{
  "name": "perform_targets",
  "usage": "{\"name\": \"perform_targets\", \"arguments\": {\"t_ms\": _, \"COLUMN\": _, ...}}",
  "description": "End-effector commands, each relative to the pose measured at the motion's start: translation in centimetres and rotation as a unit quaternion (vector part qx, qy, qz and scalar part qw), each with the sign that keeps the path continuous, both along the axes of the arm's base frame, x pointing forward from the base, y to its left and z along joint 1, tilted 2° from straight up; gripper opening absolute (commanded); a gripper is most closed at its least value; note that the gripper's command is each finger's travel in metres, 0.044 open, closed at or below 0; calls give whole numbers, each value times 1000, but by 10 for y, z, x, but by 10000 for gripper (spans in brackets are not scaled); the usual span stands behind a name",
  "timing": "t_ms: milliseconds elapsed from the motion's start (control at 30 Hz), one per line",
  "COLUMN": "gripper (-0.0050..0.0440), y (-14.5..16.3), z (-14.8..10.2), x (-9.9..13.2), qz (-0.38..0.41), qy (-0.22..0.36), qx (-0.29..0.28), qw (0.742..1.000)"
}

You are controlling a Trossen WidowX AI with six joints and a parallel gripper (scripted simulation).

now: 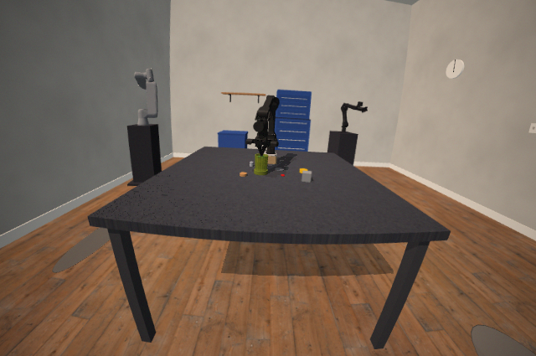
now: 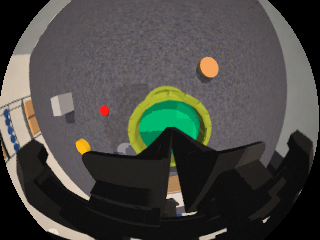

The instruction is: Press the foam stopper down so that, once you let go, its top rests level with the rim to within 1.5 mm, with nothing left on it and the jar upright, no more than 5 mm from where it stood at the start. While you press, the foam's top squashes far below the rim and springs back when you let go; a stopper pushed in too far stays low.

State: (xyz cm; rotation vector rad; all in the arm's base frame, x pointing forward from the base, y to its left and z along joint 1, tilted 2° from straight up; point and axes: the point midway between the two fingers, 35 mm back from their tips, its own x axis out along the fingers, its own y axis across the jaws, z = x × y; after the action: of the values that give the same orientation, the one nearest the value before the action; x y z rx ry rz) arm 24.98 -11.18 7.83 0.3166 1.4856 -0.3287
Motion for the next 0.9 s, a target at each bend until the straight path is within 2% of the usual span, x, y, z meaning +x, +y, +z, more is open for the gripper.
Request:
{"name": "perform_targets", "arguments": {"t_ms": 0, "gripper": 0, "y": 2, "z": -6, "x": -3, "qz": 0, "qy": 9, "qx": 6, "qw": 1000}}
{"name": "perform_targets", "arguments": {"t_ms": 867, "gripper": 0, "y": 3, "z": -8, "x": -5, "qz": 0, "qy": 10, "qx": 7, "qw": 1000}}
